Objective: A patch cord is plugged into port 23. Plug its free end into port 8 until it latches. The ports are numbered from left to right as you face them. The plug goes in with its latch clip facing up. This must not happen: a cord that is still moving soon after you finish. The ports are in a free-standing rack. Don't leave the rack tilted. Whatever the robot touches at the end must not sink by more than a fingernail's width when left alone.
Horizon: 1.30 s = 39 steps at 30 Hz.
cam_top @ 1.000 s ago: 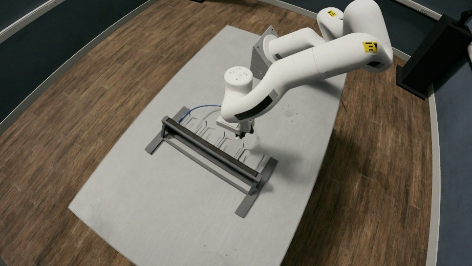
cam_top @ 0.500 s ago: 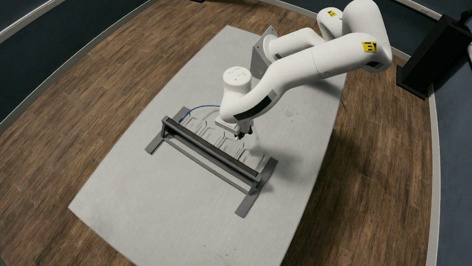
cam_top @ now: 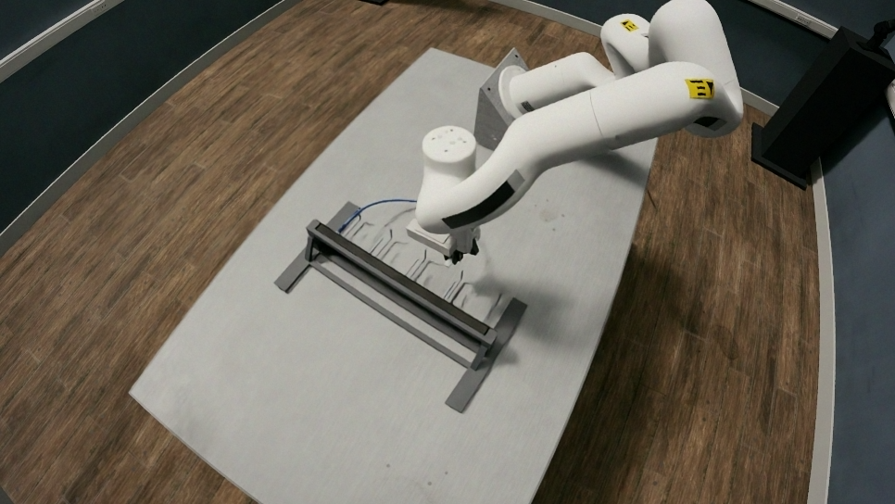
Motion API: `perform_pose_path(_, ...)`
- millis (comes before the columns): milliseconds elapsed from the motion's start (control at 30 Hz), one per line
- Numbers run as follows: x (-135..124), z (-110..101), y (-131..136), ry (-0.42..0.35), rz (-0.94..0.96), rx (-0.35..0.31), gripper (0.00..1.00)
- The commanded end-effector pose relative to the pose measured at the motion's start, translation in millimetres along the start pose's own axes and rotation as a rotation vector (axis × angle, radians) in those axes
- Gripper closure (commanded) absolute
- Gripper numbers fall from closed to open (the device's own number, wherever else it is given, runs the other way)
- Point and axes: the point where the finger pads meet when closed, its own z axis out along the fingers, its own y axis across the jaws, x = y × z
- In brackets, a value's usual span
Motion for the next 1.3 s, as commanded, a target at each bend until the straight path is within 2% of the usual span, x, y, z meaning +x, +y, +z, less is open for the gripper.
perform_pose_path(0,1,-1,0,0.002,-0.001,0.0,1.0)
perform_pose_path(600,3,1,0,0.002,-0.001,0.0,1.0)
perform_pose_path(1267,24,19,1,0.001,-0.001,0.0,1.0)
